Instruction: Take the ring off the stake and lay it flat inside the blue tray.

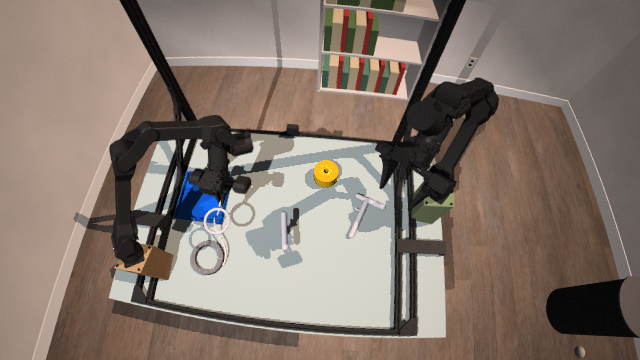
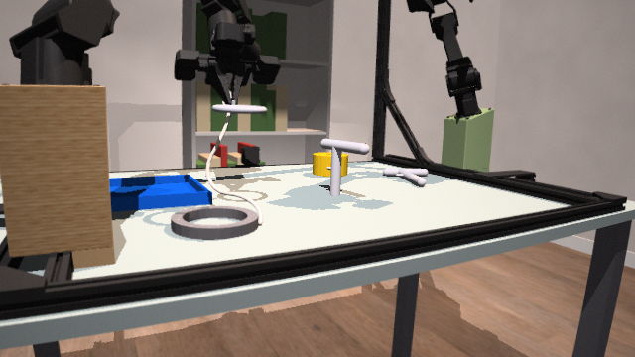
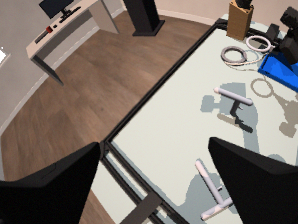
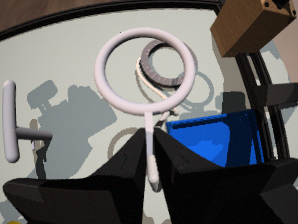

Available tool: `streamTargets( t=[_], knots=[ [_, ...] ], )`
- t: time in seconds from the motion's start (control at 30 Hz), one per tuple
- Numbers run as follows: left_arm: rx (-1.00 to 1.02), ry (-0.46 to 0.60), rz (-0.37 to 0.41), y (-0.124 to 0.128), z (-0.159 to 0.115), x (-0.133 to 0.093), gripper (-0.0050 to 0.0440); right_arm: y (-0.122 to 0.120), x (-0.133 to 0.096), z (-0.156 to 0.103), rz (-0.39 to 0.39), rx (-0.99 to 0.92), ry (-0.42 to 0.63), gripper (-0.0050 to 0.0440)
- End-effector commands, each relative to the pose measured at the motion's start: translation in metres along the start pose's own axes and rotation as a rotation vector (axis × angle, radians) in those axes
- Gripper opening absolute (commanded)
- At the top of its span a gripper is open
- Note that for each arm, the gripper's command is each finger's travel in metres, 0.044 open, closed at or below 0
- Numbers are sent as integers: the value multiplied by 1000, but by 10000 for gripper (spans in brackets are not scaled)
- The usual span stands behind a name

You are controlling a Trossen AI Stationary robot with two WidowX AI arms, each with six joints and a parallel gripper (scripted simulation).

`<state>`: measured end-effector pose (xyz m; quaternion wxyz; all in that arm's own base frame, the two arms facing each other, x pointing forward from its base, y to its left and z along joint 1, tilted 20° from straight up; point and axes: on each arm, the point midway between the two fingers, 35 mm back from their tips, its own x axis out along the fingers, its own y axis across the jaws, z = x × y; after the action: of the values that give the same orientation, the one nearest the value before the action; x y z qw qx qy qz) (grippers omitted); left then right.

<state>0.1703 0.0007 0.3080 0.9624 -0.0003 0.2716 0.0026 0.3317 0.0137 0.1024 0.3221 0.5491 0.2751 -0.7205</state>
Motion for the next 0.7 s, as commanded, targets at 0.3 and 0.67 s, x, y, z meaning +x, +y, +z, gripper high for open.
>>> streamTargets(
  t=[0.3,0.67],
  knots=[
    [2,4,-5,-1,-1,0,400,-18,1,-28,3,14,-29,0],
    [2,4,-5,-1,-1,0,400,-62,6,-82,3,14,-25,0]
  ],
)
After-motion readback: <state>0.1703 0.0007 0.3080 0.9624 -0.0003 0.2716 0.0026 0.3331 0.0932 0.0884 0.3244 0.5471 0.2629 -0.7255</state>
